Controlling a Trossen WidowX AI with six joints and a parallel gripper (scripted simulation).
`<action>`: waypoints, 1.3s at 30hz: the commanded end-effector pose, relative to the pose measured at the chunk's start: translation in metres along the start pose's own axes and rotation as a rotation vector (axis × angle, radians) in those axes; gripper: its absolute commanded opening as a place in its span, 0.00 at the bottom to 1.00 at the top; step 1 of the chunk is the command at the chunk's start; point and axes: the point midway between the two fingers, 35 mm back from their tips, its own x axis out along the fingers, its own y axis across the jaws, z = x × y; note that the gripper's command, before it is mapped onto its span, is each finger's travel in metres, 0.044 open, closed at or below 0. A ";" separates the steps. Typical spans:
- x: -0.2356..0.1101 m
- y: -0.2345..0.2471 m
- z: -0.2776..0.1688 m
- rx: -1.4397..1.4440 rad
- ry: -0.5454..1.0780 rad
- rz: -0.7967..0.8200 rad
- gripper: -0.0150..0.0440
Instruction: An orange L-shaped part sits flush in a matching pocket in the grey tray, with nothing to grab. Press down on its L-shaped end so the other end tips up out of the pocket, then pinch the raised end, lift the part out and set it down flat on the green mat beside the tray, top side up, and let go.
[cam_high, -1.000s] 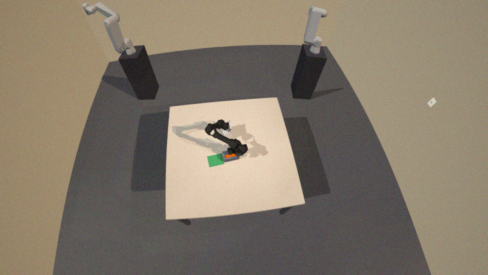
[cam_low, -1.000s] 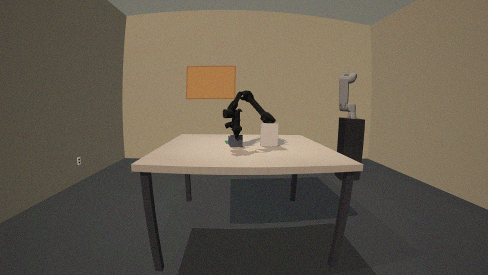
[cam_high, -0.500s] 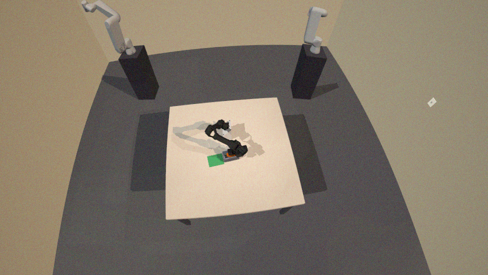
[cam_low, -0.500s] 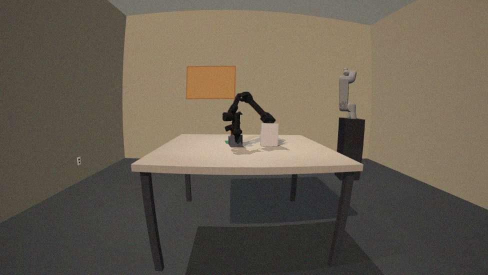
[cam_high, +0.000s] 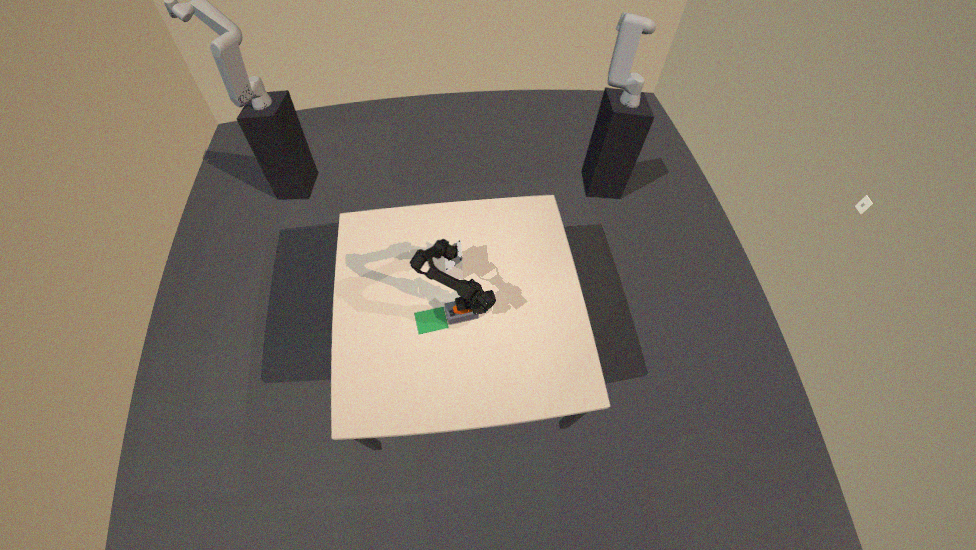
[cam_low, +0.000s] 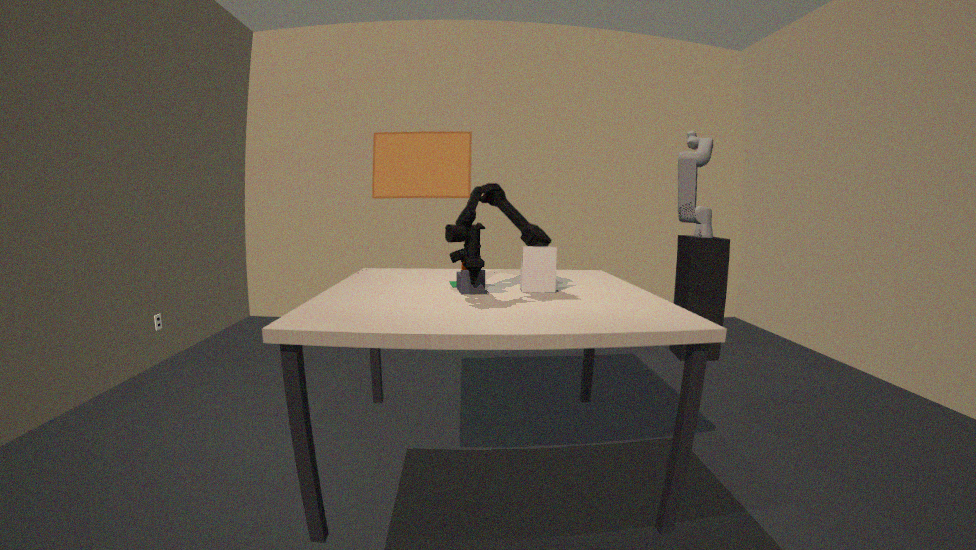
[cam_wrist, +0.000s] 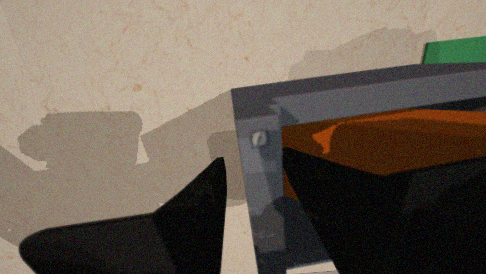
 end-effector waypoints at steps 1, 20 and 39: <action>-0.006 0.006 0.000 0.000 0.000 0.000 0.56; -0.108 -0.001 0.000 -0.001 0.000 0.001 0.56; -0.107 0.001 0.004 -0.001 -0.021 0.006 0.56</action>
